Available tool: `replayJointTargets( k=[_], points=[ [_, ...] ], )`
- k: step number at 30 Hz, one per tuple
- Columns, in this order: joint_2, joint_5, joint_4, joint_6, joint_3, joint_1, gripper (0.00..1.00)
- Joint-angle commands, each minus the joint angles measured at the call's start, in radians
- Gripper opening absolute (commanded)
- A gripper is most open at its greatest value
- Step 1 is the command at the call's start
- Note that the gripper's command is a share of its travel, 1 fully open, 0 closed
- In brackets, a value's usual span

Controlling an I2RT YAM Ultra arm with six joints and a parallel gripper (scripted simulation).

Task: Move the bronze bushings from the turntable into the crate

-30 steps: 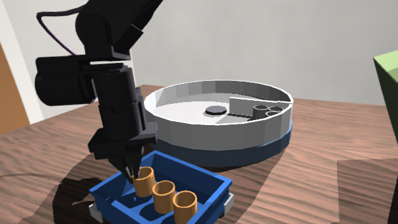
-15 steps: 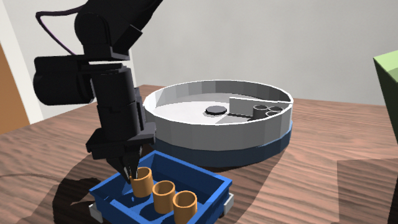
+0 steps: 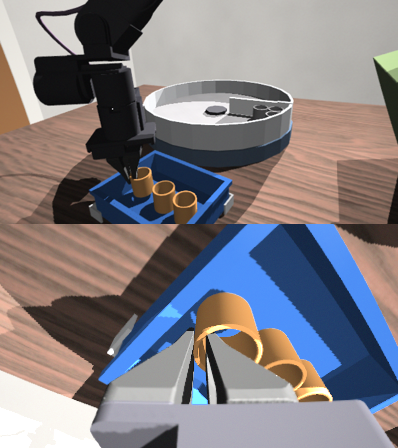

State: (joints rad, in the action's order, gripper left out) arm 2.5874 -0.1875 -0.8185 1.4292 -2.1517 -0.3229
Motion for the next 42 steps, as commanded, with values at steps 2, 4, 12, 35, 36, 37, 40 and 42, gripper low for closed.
replayJointTargets(
  k=[2,4,12,35,36,37,40,42],
  points=[
    [-0.027,-0.001,-0.008,-0.008,-0.039,0.003,0.00],
    [-0.027,-0.001,-0.008,-0.008,-0.039,0.003,0.00],
    [-0.027,-0.001,-0.008,-0.008,-0.039,0.003,0.00],
    [-0.034,0.000,0.009,-0.009,-0.026,0.005,0.00],
    [-0.034,0.000,0.009,-0.009,-0.026,0.005,0.00],
    [-0.034,0.000,0.009,-0.009,-0.026,0.005,0.00],
    [-0.034,0.000,0.009,-0.009,-0.026,0.005,0.00],
    [-0.034,0.000,0.009,-0.009,-0.026,0.005,0.00]
  ],
)
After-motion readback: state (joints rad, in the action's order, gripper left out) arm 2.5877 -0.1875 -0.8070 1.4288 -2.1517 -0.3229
